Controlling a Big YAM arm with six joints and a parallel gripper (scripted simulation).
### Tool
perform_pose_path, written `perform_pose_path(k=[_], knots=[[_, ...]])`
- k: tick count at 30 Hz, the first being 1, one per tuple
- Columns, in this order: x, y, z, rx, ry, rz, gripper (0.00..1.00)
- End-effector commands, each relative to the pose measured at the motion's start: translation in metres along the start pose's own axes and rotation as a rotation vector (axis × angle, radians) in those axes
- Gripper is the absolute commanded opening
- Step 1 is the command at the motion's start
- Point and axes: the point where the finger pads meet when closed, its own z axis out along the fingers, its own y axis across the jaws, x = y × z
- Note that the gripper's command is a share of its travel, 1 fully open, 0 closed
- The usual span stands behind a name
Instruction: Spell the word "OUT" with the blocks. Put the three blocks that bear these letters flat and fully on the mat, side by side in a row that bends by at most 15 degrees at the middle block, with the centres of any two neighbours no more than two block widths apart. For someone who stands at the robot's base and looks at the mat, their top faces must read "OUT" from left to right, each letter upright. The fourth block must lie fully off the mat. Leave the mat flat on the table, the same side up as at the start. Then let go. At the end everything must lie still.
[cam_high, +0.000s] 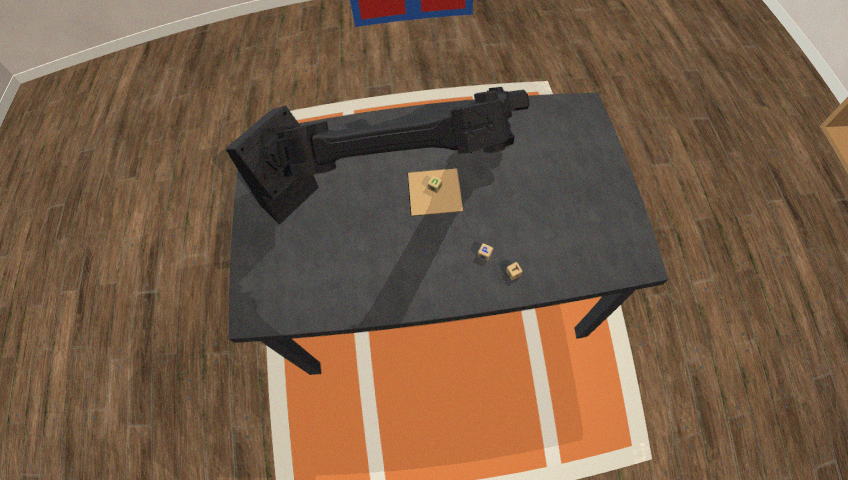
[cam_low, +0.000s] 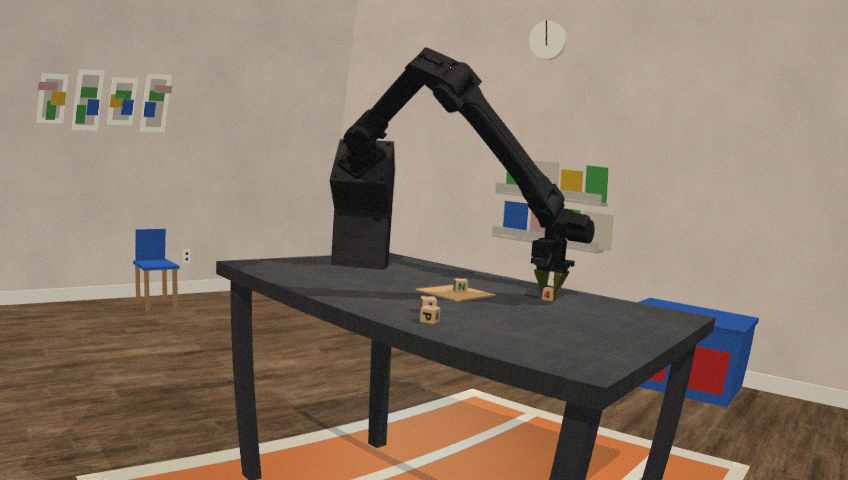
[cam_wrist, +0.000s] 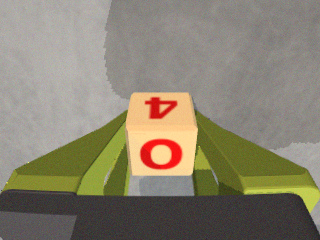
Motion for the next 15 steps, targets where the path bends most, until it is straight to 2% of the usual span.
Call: perform_pose_path(k=[1,12,13,15], knots=[[0.0021,0.0102,0.0014,-0.019,-0.002,0.001,0.3],[0.0021,0.0102,0.0014,-0.019,-0.002,0.001,0.3],[0.0021,0.0102,0.0014,-0.019,-0.002,0.001,0.39],[0.0021,0.0102,0.0014,-0.019,-0.002,0.001,0.39]])
